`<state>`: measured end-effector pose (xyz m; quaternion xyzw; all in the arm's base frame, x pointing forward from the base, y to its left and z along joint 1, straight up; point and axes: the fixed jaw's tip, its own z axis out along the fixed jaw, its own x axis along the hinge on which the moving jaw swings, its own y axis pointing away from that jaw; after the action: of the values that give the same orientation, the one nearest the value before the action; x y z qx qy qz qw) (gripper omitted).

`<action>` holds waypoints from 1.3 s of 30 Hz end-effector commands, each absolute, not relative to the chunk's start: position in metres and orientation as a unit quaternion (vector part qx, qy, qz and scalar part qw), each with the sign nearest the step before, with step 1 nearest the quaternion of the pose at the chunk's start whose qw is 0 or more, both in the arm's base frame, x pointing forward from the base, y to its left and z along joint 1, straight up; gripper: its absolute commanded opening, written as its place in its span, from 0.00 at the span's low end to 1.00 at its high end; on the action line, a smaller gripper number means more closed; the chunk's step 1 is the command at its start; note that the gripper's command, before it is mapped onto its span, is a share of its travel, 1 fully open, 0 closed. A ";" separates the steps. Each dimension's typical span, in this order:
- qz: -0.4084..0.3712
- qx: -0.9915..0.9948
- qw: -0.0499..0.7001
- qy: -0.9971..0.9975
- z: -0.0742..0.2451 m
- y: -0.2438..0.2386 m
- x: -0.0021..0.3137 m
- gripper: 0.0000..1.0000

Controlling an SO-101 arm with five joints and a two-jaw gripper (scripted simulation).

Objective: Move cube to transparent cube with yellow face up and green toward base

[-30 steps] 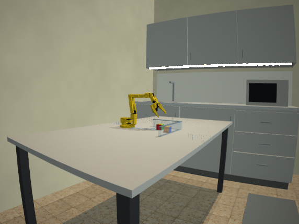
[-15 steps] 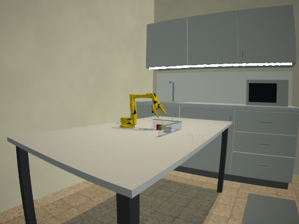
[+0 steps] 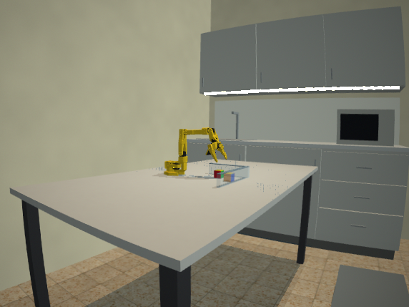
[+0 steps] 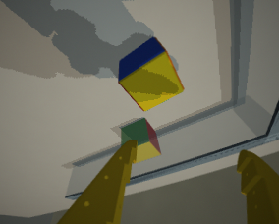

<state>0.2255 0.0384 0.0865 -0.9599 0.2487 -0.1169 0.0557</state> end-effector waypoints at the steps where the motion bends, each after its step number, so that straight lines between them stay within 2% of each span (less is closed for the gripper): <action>1: -0.134 -0.961 0.061 0.233 0.095 0.038 0.230 0.35; 39: -0.082 -0.992 0.023 0.094 0.086 0.034 0.233 0.35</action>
<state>0.2286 0.0345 0.0762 -0.9925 0.1044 -0.0606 0.0172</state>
